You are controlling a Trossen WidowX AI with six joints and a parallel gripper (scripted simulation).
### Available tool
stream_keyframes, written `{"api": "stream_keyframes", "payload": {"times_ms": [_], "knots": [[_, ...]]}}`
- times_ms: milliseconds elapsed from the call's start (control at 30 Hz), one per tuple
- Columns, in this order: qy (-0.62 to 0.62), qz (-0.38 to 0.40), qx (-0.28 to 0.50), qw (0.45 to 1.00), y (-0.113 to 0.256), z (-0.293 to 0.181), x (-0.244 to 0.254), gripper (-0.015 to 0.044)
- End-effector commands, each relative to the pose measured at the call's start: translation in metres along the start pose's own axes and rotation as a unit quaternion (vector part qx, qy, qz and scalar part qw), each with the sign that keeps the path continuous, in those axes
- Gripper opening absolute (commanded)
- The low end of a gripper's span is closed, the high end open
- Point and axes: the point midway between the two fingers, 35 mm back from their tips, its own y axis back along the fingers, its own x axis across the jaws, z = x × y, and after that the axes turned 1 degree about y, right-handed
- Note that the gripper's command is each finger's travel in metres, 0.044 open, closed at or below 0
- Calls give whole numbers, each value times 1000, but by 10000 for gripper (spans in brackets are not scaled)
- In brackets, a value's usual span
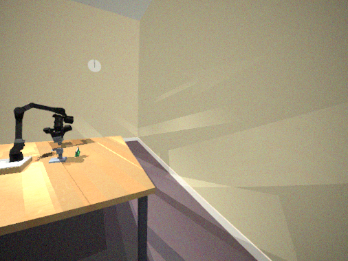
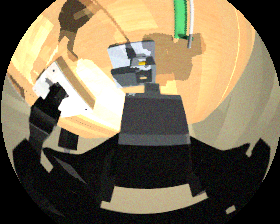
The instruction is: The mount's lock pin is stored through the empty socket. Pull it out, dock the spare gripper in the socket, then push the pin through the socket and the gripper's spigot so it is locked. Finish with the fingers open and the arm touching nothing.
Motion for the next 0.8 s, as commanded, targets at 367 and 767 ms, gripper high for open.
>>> {"api": "stream_keyframes", "payload": {"times_ms": [367,767], "knots": [[60,4,30,998,-3,4,2,0],[66,5,32,997,-14,14,2,0]]}}
